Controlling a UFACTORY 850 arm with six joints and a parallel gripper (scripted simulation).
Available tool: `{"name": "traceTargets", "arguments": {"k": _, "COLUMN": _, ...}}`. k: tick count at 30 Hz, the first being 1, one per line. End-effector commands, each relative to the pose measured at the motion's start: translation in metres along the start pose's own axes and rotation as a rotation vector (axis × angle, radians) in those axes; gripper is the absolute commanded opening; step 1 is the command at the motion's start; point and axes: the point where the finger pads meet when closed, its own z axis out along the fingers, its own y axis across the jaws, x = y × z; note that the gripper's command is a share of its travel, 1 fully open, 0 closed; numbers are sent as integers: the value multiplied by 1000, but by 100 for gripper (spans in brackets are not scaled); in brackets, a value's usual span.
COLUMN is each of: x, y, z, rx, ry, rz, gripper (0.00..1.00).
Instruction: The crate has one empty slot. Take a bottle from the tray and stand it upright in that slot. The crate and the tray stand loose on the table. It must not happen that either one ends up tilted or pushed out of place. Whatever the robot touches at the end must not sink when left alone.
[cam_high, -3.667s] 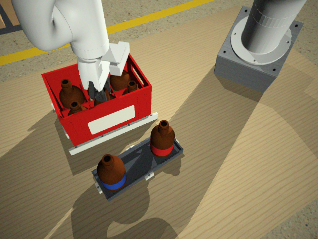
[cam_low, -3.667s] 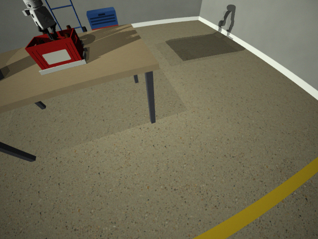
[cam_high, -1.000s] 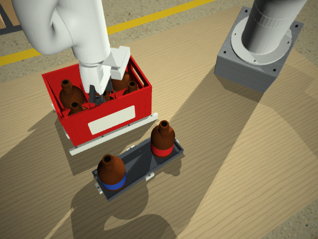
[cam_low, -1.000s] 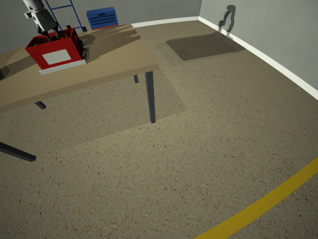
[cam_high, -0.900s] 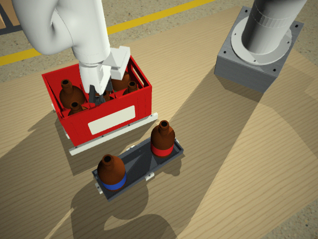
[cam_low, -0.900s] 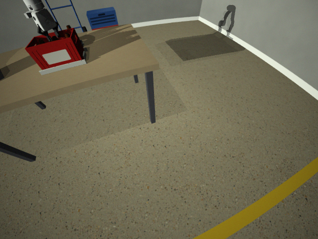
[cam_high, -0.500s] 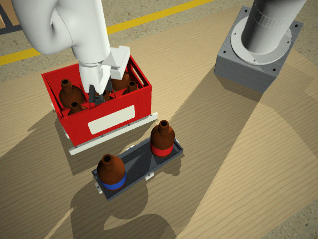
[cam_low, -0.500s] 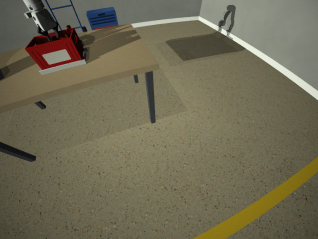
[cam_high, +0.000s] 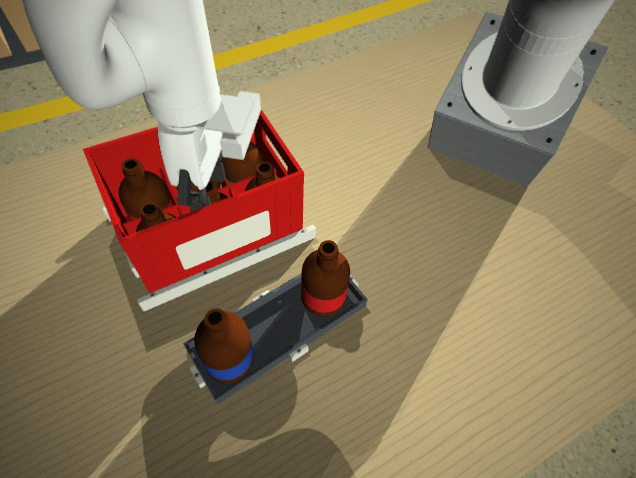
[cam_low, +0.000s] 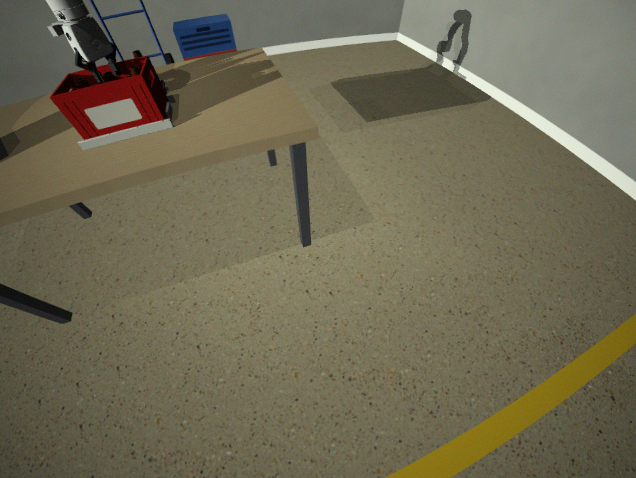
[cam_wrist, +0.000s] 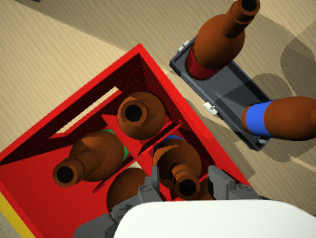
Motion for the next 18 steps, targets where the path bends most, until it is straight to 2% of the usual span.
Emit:
{"name": "traceTargets", "arguments": {"k": 1, "x": -1, "y": 0, "z": -2, "rx": -1, "ry": -1, "rz": 0, "gripper": 65}}
{"name": "traceTargets", "arguments": {"k": 9, "x": -1, "y": 0, "z": -8, "rx": -1, "ry": -1, "rz": 0, "gripper": 65}}
{"name": "traceTargets", "arguments": {"k": 18, "x": -1, "y": 0, "z": -25, "rx": -1, "ry": -1, "rz": 0, "gripper": 65}}
